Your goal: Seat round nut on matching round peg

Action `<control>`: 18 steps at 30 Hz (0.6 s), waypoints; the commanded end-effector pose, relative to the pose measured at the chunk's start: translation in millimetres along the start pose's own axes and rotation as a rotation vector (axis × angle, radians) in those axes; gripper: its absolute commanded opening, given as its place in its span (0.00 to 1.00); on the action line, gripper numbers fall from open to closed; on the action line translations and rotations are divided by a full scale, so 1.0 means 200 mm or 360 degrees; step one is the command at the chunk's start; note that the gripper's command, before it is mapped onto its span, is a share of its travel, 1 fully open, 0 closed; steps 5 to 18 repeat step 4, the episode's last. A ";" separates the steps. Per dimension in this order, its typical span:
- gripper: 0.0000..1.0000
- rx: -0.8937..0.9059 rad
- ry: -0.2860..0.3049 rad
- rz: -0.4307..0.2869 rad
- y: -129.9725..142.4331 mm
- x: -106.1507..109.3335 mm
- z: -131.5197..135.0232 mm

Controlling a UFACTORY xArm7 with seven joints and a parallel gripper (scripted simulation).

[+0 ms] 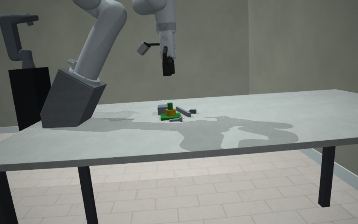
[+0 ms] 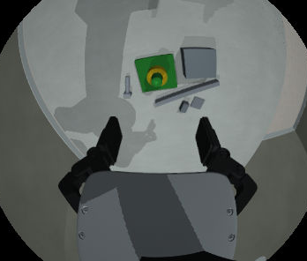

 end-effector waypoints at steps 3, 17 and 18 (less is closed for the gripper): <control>1.00 0.0000 0.0001 0.0003 -0.02 0.05 0.00; 1.00 0.0000 0.0001 0.0003 -0.02 0.05 0.00; 1.00 0.0000 0.0001 0.0003 -0.02 0.05 0.00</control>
Point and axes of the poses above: the point where the finger pads meet when closed, its own x axis back along the fingers, its own z axis across the jaws, y = z × x, the point moved 4 cm from there along x, back along the fingers, and after that the axes turned 15 degrees about x, right-handed, at the moved point
